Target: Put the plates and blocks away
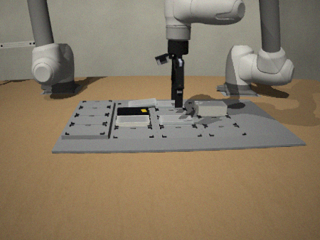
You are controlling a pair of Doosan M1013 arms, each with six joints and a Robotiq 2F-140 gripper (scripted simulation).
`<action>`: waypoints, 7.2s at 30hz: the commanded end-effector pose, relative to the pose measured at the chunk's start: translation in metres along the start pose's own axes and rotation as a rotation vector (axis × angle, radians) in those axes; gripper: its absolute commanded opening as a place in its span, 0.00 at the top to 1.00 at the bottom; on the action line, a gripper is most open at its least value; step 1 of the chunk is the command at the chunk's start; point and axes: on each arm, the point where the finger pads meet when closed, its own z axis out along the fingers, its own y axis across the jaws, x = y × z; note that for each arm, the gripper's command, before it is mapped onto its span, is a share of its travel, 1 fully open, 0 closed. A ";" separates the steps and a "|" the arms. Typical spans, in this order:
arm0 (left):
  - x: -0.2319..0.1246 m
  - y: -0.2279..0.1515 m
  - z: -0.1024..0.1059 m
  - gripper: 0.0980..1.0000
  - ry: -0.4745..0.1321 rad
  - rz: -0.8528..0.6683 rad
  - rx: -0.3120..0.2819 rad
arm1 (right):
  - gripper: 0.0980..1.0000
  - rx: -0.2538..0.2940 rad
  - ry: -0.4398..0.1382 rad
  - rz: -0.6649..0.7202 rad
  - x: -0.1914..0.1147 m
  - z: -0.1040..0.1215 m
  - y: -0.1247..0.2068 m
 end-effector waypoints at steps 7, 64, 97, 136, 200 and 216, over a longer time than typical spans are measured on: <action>0.004 0.007 -0.001 0.34 0.001 -0.009 0.002 | 0.00 0.000 0.001 0.000 0.000 -0.001 0.000; 0.100 0.178 -0.001 0.34 0.001 -0.009 0.001 | 0.00 0.000 0.001 0.000 0.000 -0.001 0.000; 0.120 0.214 0.014 0.34 0.001 -0.009 0.001 | 0.00 0.000 0.001 0.000 0.000 -0.001 0.000; 0.120 0.214 0.040 0.34 0.001 -0.009 0.001 | 0.00 0.000 0.001 0.000 0.000 -0.001 0.000; 0.120 0.214 0.060 0.43 0.001 -0.009 0.001 | 0.00 0.000 0.001 0.000 0.000 -0.001 0.000; 0.120 0.214 0.059 0.44 0.001 -0.009 0.001 | 0.00 0.000 0.001 0.000 0.000 -0.001 0.000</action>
